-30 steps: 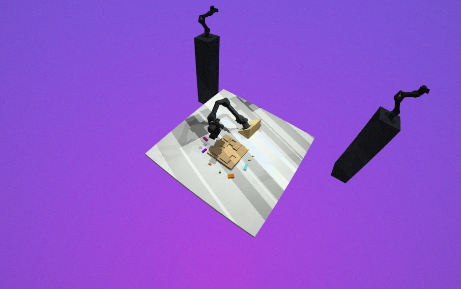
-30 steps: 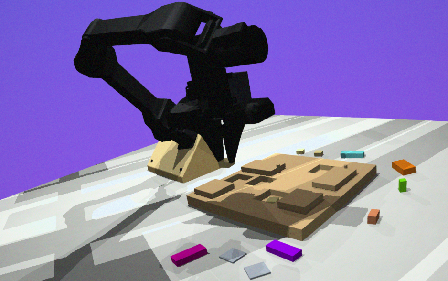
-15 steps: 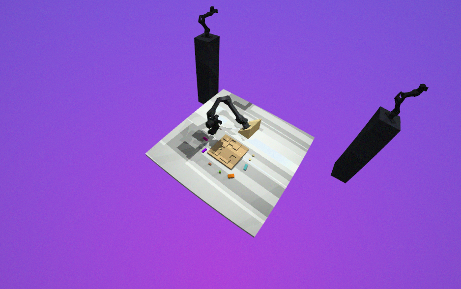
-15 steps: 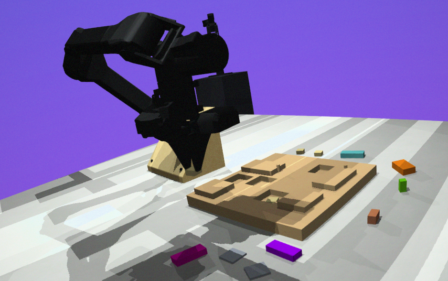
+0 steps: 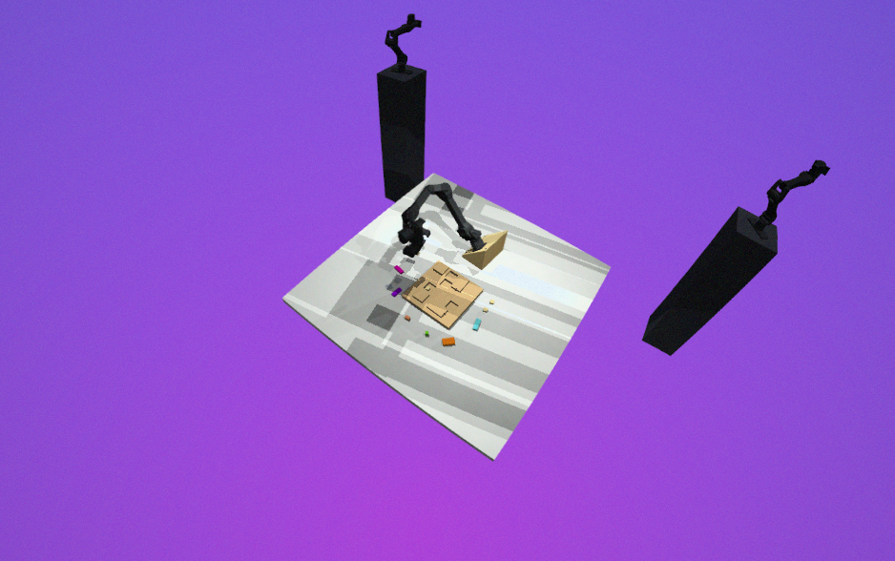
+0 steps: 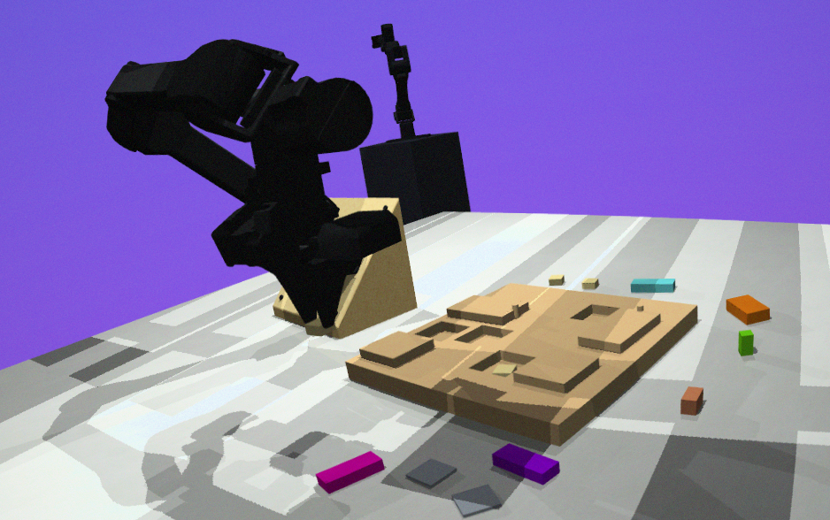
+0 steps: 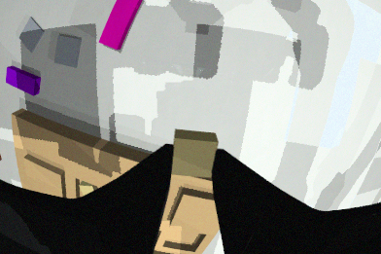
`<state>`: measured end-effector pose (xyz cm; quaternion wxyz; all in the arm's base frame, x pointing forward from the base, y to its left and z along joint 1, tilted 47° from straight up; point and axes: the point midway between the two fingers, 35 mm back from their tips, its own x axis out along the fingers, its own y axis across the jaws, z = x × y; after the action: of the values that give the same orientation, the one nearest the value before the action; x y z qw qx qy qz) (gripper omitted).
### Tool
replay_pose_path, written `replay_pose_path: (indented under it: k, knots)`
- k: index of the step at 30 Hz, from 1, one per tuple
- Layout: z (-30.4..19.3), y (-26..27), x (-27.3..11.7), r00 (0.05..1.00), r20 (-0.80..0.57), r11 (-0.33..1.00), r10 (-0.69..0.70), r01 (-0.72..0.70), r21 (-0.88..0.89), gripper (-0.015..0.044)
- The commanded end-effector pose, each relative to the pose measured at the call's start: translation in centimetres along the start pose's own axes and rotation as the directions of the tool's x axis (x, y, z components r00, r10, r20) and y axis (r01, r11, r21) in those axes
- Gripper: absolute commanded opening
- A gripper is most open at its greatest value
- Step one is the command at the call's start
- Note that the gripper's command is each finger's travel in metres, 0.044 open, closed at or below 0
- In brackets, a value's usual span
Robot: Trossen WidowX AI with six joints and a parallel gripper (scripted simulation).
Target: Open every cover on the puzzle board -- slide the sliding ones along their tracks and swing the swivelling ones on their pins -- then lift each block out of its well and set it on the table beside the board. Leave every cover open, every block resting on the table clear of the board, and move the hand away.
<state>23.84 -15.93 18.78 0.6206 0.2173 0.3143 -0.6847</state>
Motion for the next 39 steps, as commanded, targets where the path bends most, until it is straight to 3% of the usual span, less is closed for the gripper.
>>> replay_pose_path:
  k: [1, 39]
  knots:
    - [0.0, 0.0, 0.5, 1.000, 0.001, 1.000, 0.001, -0.001, -0.003, 0.0080]
    - [0.1, 0.3, 6.7, 1.000, -0.003, 1.000, 0.002, -0.002, -0.001, 0.0080]
